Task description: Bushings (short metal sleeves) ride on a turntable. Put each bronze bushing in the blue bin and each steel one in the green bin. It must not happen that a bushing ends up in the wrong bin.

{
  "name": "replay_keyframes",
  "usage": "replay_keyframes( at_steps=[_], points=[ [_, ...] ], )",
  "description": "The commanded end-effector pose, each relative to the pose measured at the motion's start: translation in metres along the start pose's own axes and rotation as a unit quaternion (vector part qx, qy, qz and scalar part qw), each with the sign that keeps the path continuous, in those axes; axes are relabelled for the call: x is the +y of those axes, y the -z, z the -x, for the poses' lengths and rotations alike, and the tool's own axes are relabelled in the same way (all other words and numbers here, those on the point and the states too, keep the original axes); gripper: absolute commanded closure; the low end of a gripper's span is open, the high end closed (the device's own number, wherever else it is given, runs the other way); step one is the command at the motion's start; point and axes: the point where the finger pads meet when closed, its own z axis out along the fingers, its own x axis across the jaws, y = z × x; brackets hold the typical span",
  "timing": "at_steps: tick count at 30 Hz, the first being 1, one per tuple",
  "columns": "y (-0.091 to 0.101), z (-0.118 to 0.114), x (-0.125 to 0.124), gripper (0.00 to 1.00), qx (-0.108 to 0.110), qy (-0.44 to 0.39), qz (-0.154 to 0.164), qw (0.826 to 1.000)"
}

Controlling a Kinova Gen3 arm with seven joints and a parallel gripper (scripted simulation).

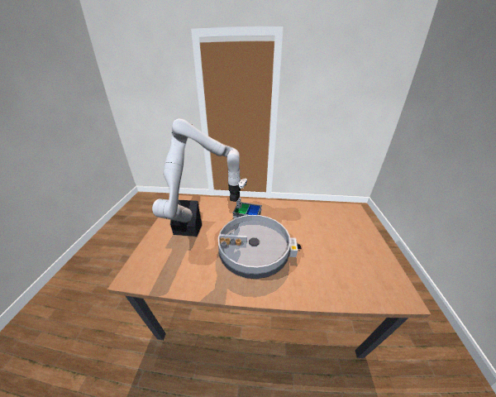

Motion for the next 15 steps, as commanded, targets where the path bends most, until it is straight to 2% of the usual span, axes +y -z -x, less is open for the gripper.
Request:
replay_keyframes(
  at_steps=[1, 6, 9, 14, 15],
  points=[
    [-0.001, 0.001, -0.002, 1.00, 0.004, 0.002, -0.003, 1.000],
    [-0.002, 0.054, 0.006, 1.00, 0.004, 0.002, -0.003, 1.000],
    [-0.002, 0.054, 0.006, 1.00, 0.004, 0.002, -0.003, 1.000],
    [-0.002, 0.107, 0.014, 1.00, 0.004, 0.002, -0.003, 1.000],
    [-0.002, 0.107, 0.014, 1.00, 0.004, 0.002, -0.003, 1.000]
  ],
)
